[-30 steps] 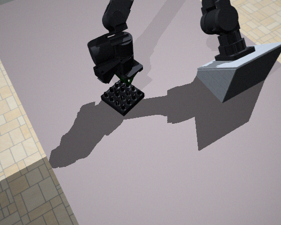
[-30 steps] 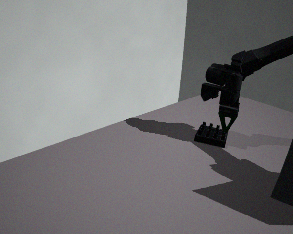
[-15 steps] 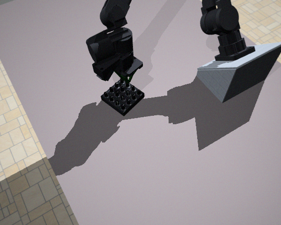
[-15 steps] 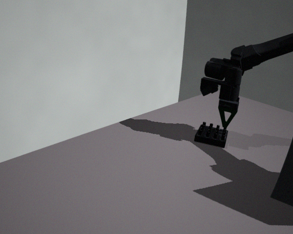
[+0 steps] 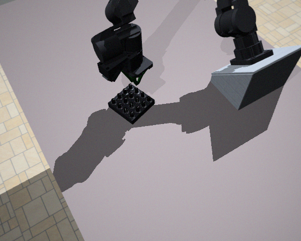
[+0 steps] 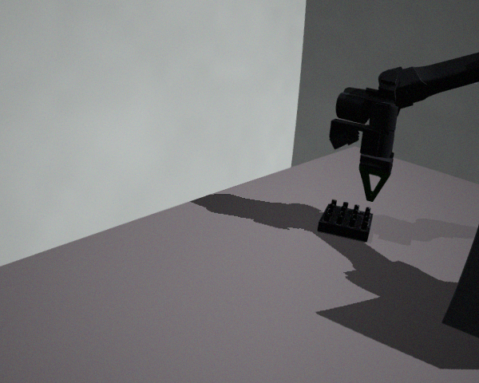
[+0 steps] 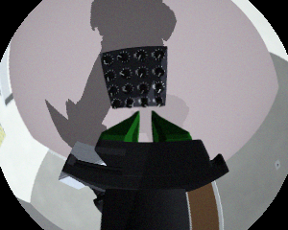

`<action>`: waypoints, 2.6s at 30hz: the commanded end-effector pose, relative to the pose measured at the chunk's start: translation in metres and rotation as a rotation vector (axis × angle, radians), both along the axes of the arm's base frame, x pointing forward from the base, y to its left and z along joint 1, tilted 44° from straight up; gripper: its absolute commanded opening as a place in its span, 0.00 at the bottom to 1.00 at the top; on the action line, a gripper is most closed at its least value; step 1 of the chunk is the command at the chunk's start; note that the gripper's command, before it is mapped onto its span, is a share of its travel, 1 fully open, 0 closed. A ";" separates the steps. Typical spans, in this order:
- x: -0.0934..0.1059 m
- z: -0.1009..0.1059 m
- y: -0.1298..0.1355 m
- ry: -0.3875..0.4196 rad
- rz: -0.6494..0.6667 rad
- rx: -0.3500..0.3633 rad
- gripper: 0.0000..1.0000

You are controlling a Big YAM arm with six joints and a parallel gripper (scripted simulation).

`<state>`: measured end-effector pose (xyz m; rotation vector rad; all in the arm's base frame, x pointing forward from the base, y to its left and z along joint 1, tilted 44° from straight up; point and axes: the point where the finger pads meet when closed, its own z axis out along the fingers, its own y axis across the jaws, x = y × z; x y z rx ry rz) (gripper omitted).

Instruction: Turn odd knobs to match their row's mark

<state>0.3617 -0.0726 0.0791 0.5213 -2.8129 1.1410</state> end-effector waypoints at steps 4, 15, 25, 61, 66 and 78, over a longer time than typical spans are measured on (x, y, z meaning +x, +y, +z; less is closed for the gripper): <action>0.014 0.020 0.008 -0.054 0.009 0.006 0.18; 0.015 0.034 0.026 -0.087 -0.007 0.014 0.18; 0.006 0.026 0.021 -0.060 -0.016 0.008 0.18; 0.004 0.020 0.014 -0.049 -0.022 0.006 0.18; 0.006 0.014 0.014 -0.042 -0.014 0.006 0.18; 0.001 0.002 0.002 -0.025 -0.025 0.002 0.18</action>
